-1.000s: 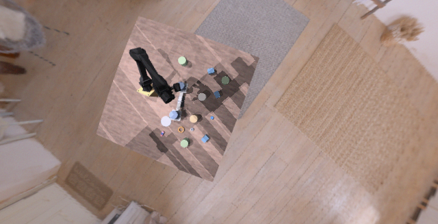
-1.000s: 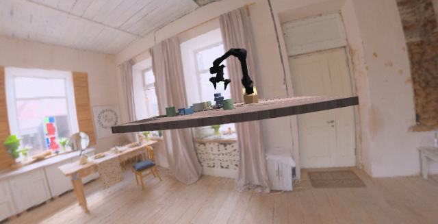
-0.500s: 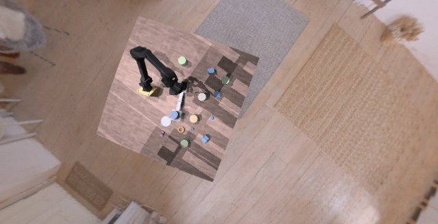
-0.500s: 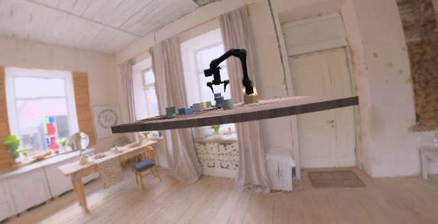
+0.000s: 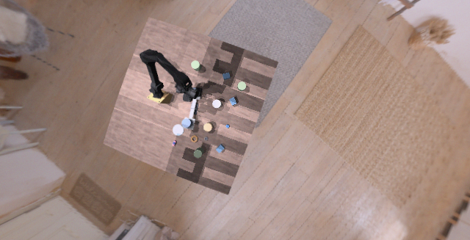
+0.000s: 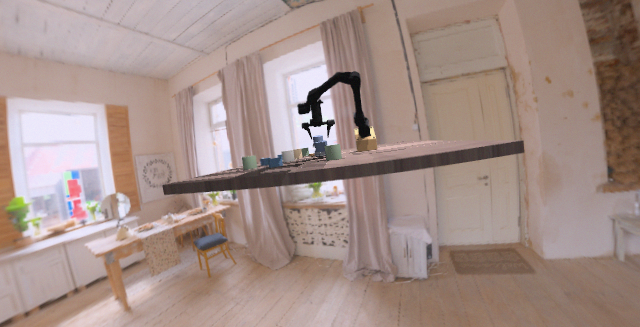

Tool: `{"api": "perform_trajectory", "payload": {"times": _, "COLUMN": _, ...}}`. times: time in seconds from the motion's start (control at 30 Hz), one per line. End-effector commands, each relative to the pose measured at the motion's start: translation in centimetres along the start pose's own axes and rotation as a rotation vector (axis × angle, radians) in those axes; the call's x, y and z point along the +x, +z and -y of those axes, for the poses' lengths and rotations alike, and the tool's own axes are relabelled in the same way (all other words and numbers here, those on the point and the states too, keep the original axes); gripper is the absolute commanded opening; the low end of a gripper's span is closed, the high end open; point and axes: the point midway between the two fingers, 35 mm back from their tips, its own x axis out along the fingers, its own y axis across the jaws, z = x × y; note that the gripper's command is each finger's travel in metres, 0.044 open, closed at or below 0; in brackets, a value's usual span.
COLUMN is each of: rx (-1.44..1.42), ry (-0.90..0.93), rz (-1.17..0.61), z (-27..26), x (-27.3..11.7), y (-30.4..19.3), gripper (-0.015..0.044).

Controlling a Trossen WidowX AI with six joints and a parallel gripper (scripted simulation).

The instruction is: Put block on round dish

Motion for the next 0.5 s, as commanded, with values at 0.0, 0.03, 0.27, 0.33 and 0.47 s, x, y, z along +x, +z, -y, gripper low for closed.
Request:
{"api": "perform_trajectory", "payload": {"times": 0.0, "rx": 0.007, "ry": -0.004, "rz": 0.002, "z": 0.1, "x": 0.7, "y": 0.1, "gripper": 0.044}}
{"api": "perform_trajectory", "payload": {"times": 0.03, "rx": 0.007, "ry": -0.004, "rz": 0.002, "z": 0.0, "x": 0.9, "y": 0.1, "gripper": 0.044}}
{"api": "perform_trajectory", "payload": {"times": 0.27, "rx": 0.007, "ry": -0.004, "rz": 0.003, "z": 0.0, "x": 2.0, "y": 0.1, "gripper": 0.044}}
{"api": "perform_trajectory", "payload": {"times": 0.33, "rx": 0.007, "ry": -0.004, "rz": 0.003, "z": 0.0, "x": 2.4, "y": 0.1, "gripper": 0.044}}
{"api": "perform_trajectory", "payload": {"times": 0.47, "rx": 0.007, "ry": -0.004, "rz": 0.002, "z": 0.0, "x": 3.0, "y": 0.1, "gripper": 0.044}}
